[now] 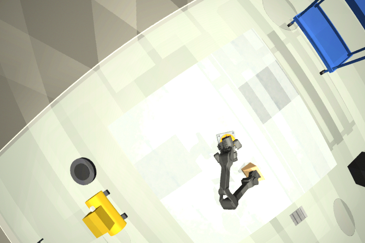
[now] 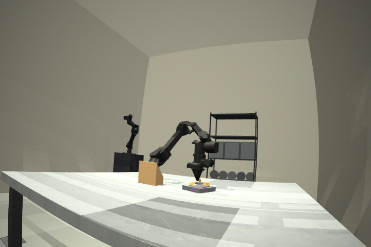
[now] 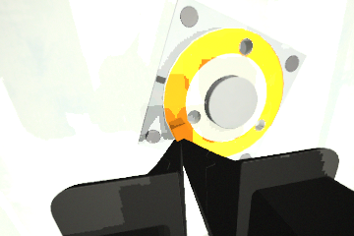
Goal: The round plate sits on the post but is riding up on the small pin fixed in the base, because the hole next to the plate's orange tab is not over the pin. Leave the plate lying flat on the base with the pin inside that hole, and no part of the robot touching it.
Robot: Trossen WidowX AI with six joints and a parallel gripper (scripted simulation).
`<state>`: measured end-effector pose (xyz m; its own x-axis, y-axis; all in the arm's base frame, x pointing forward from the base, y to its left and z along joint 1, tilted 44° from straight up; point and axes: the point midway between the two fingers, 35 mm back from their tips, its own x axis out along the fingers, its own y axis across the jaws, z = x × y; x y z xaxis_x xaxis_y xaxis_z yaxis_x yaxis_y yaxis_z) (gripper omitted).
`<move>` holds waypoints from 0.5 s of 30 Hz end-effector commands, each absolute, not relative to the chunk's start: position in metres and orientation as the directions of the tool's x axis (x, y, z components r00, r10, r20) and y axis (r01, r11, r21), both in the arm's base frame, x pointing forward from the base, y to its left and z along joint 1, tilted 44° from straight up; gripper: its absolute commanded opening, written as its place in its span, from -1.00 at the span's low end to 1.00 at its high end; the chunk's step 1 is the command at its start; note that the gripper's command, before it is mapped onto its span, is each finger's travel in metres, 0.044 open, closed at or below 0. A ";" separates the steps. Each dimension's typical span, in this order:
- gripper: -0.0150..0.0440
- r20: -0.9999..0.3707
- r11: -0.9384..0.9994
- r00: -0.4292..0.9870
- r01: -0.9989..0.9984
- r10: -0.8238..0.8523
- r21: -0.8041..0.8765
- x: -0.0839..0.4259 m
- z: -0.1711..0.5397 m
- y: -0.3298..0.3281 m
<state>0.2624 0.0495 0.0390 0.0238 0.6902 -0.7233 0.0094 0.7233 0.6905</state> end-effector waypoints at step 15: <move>-0.49 -0.721 0.722 0.030 0.008 0.692 0.692 0.286 0.047 0.052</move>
<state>0.2801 0.0516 0.0472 0.0294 0.6894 -0.7238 0.0042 0.7240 0.6898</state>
